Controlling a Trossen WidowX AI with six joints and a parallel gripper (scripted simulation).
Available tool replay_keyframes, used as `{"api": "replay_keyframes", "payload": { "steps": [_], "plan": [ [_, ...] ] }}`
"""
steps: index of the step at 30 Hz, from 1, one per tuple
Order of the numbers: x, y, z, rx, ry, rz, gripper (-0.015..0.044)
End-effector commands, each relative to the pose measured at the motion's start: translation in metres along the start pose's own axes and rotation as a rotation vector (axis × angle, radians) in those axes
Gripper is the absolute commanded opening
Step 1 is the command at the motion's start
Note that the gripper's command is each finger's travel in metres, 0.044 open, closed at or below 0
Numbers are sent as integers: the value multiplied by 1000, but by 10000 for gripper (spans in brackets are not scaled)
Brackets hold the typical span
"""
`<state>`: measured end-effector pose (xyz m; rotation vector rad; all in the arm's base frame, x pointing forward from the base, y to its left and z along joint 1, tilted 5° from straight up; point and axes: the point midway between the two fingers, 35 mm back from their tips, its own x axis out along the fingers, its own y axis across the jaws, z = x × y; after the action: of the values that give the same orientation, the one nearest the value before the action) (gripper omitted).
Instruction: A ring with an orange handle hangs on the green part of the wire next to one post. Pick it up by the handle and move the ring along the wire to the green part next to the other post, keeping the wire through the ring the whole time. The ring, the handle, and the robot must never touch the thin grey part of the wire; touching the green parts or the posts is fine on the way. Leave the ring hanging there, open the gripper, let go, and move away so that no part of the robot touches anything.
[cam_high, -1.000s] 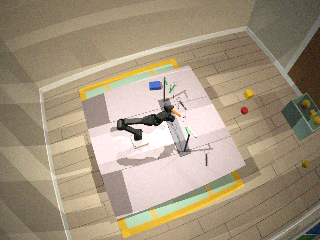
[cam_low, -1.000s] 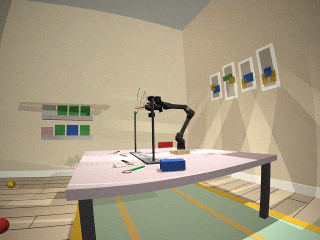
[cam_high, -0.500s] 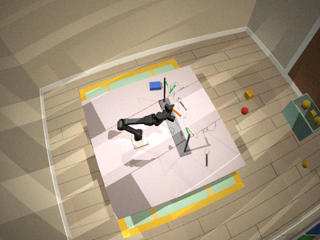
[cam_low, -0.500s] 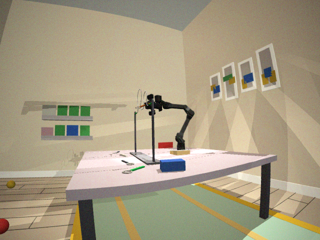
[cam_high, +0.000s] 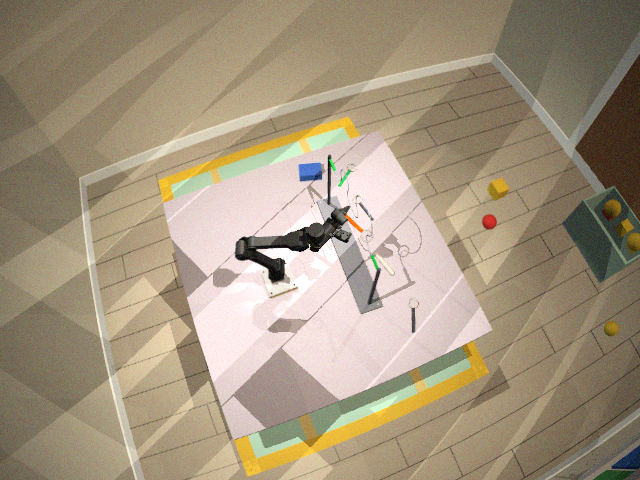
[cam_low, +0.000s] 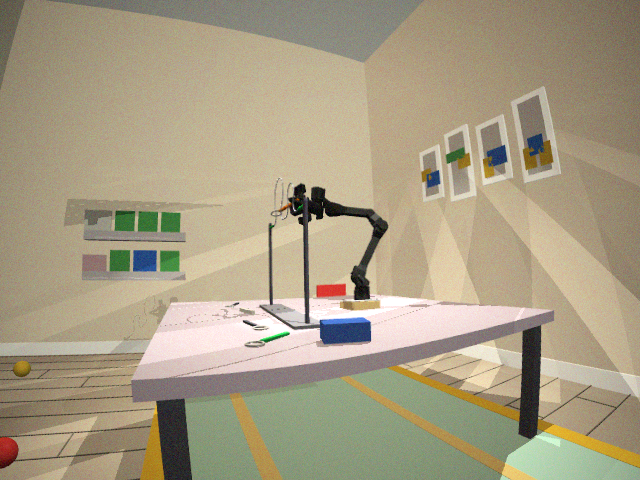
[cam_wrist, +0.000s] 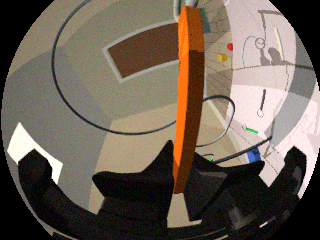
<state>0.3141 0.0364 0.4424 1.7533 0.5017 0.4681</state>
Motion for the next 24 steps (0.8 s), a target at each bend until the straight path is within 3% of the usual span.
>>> {"api": "replay_keyframes", "payload": {
  "steps": [1,24],
  "plan": [
    [0,12,-1,42,8,29,-150],
    [-8,53,7,196,23,96,-150]
  ]
}}
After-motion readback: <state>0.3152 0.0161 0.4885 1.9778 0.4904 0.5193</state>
